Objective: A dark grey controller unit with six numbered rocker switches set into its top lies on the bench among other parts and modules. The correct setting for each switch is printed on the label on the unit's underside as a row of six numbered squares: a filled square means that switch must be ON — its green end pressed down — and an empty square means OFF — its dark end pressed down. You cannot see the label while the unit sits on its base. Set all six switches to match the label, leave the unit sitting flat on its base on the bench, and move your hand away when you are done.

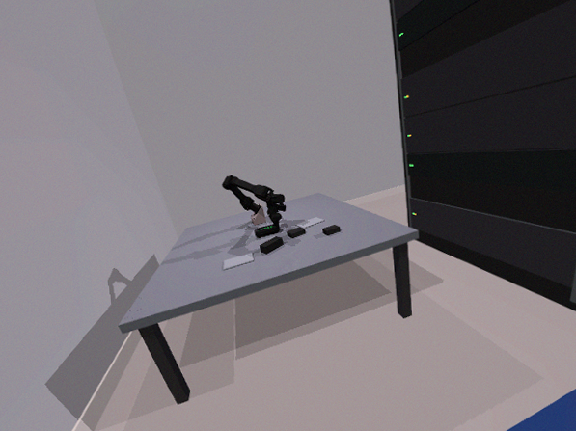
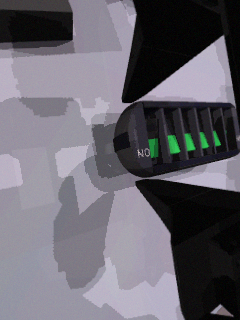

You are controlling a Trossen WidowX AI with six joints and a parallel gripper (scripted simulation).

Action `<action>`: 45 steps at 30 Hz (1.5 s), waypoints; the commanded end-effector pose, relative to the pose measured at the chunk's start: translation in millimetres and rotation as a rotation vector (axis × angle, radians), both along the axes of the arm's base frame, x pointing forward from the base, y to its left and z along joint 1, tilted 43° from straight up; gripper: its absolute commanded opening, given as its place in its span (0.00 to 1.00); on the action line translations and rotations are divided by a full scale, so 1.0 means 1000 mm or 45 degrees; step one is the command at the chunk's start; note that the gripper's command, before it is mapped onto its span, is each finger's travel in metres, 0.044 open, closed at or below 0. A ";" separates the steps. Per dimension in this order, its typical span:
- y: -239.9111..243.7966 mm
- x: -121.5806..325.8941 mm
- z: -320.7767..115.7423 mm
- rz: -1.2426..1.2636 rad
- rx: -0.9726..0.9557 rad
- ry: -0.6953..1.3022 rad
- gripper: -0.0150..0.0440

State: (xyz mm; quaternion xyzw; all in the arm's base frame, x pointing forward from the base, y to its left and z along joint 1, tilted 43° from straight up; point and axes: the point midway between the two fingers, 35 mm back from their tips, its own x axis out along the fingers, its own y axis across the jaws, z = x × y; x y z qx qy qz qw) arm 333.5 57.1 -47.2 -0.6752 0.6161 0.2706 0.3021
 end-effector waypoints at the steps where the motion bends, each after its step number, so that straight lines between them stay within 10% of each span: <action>1: 0.000 0.000 0.000 0.000 0.000 0.000 0.96; 45: 0.017 -0.009 0.106 -0.006 0.005 -0.004 1.00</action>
